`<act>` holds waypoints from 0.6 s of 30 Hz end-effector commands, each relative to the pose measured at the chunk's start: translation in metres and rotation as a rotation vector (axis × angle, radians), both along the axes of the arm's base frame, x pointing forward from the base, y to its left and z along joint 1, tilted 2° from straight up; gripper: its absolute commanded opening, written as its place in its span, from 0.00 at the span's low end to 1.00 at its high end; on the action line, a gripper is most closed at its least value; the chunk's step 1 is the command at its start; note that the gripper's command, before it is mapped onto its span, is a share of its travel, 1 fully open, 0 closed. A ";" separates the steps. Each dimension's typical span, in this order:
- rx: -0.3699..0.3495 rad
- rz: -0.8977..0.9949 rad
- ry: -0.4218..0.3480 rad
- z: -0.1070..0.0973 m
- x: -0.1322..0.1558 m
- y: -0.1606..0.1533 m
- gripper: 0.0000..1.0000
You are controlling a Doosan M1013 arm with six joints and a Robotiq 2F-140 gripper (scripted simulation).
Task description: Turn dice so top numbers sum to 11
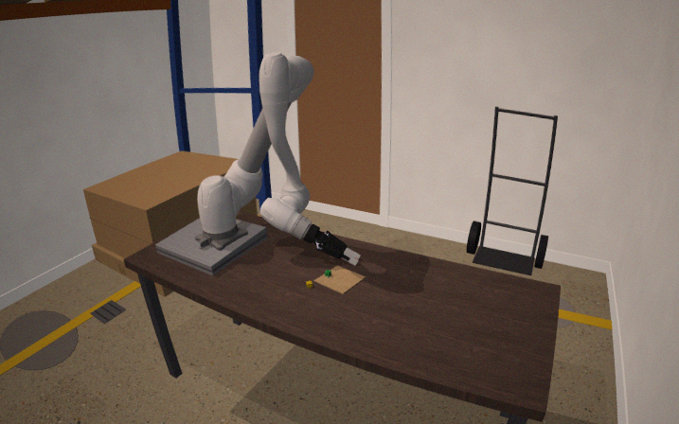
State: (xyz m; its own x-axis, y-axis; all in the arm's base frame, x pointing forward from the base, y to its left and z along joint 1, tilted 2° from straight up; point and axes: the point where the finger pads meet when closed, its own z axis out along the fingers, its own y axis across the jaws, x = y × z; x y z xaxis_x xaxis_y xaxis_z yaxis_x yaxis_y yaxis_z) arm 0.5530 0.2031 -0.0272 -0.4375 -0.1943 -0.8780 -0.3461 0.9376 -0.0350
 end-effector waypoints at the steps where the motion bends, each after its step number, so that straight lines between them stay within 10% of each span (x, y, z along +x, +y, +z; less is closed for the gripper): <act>1: 0.000 0.000 0.000 0.000 0.000 0.000 0.21; 18: 0.000 0.000 0.000 0.014 -0.025 -0.009 0.21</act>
State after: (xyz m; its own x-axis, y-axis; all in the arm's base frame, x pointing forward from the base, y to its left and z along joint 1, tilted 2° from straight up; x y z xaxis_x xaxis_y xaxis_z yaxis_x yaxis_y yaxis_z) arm 0.5339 0.1965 -0.0165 -0.4376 -0.1943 -0.8779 -0.3461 0.9376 -0.0350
